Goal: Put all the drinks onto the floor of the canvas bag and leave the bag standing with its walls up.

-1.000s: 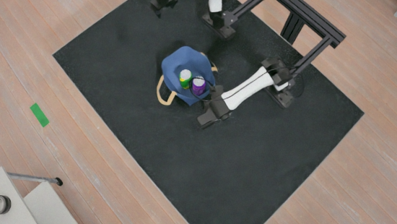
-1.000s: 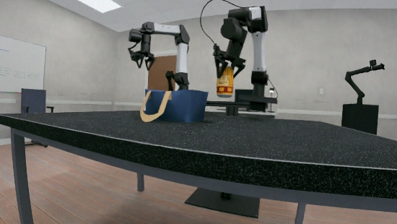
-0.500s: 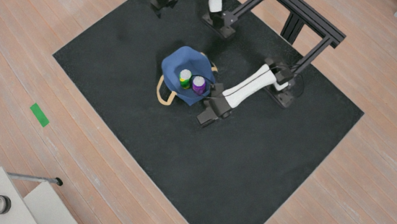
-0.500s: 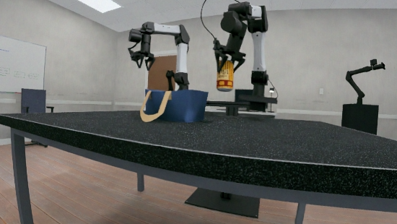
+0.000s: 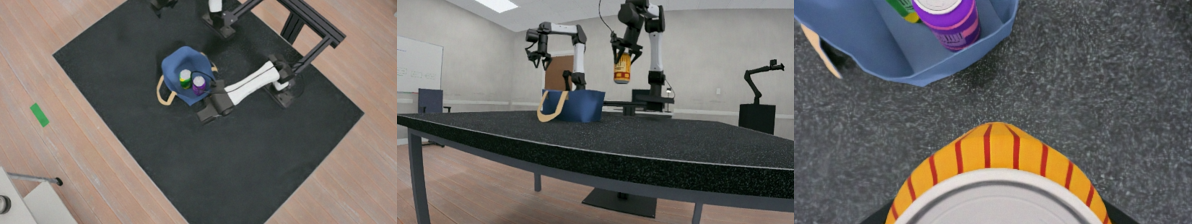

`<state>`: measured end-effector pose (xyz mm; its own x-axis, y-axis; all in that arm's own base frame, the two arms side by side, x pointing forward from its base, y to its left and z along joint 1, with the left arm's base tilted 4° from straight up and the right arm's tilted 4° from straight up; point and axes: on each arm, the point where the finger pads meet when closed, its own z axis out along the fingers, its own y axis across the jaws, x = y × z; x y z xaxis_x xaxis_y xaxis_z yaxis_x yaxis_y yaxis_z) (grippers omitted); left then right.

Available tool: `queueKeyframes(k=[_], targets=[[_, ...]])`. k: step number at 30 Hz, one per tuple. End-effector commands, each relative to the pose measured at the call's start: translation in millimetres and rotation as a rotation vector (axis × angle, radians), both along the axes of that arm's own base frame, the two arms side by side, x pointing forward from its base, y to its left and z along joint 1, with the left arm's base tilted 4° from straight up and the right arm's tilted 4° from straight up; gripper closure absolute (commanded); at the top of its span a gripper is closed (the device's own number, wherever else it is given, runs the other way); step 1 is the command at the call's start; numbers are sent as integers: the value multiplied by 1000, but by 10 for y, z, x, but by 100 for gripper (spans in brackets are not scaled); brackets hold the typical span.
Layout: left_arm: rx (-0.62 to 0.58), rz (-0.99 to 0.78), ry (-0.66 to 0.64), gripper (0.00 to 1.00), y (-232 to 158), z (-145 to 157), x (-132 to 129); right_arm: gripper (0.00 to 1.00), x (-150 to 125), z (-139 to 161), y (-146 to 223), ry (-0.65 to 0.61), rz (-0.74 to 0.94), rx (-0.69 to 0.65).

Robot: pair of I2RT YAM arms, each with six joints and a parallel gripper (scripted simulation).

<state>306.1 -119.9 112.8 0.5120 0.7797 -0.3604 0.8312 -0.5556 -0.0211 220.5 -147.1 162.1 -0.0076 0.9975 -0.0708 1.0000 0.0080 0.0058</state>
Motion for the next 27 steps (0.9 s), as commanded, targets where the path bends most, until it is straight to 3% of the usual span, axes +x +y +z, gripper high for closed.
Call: queueKeyframes(k=[1, 7, 19, 27], targets=[[-47, 4, -48, 30, -93, 272, -5, 14, -19, 24, 15, -9, 4, -14], [-39, 8, -13, 30, -60, 172, -107, 14, -19, 24, 15, -9, 4, -14], [-48, 10, -50, 30, -52, 243, -15, 14, -19, 24, 15, -9, 4, -14], [-52, 17, -37, 30, -390, 168, -95, 14, -19, 24, 15, -9, 4, -14]])
